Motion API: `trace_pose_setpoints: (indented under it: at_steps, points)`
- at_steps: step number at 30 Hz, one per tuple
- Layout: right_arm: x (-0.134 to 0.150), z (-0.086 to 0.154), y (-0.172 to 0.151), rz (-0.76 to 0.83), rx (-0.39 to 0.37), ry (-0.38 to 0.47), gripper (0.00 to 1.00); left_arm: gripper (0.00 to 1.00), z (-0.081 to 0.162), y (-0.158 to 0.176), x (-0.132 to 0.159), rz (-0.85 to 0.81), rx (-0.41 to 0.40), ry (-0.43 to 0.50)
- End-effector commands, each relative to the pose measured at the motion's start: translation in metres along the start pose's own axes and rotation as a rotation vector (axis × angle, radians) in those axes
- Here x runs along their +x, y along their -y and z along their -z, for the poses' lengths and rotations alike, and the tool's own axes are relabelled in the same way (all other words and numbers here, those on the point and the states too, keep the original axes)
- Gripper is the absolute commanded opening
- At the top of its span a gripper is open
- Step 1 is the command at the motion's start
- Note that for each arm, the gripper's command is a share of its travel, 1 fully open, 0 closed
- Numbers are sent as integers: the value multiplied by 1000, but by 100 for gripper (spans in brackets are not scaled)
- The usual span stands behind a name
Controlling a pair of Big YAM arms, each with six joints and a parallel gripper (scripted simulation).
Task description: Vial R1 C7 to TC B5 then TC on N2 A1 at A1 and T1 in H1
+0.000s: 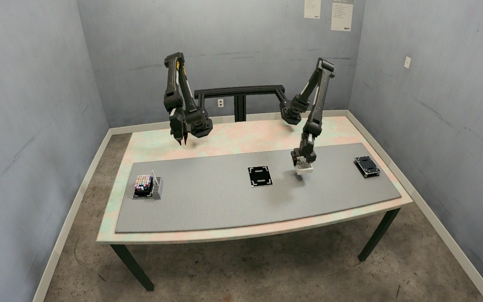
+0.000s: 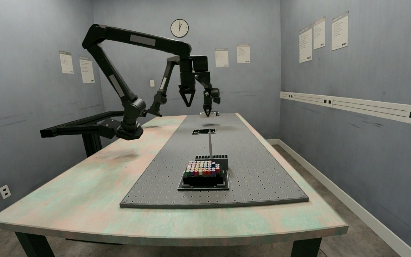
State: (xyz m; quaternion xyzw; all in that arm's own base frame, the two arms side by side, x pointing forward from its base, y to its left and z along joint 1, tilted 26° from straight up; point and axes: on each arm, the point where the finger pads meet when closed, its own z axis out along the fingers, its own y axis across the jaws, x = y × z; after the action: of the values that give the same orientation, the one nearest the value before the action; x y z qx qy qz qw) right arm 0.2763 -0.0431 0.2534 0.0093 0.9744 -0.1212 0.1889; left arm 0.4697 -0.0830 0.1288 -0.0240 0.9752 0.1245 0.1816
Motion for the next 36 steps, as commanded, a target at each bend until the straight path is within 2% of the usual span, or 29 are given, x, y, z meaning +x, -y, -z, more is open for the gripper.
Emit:
trace_pose_setpoints:
  at_steps: [1, 11, 14, 16, 28, 31, 33, 36]
  points:
    - [-10, 12, 4, -22, 6, 32, 24, 0, 21, -13, -18, 10, 17, 58]
    - [-10, 12, 4, -22, 6, 32, 24, 0, 18, -29, -15, 4, 14, 49]
    - [-10, 12, 4, -22, 6, 32, 24, 0, 23, -22, -17, -11, 23, 61]
    - [-10, 12, 4, -22, 6, 32, 24, 0, 17, -35, -15, 6, 13, 49]
    - [-10, 12, 4, -22, 6, 32, 24, 0, 17, -55, -16, 4, 12, 49]
    - [-10, 12, 4, -22, 6, 32, 24, 0, 24, -45, -20, -15, 22, 63]
    - [-10, 12, 4, -22, 6, 32, 24, 0, 19, -60, -20, 6, 12, 55]
    - [-10, 12, 4, -22, 6, 32, 24, 0, 17, -65, -17, 5, 11, 50]
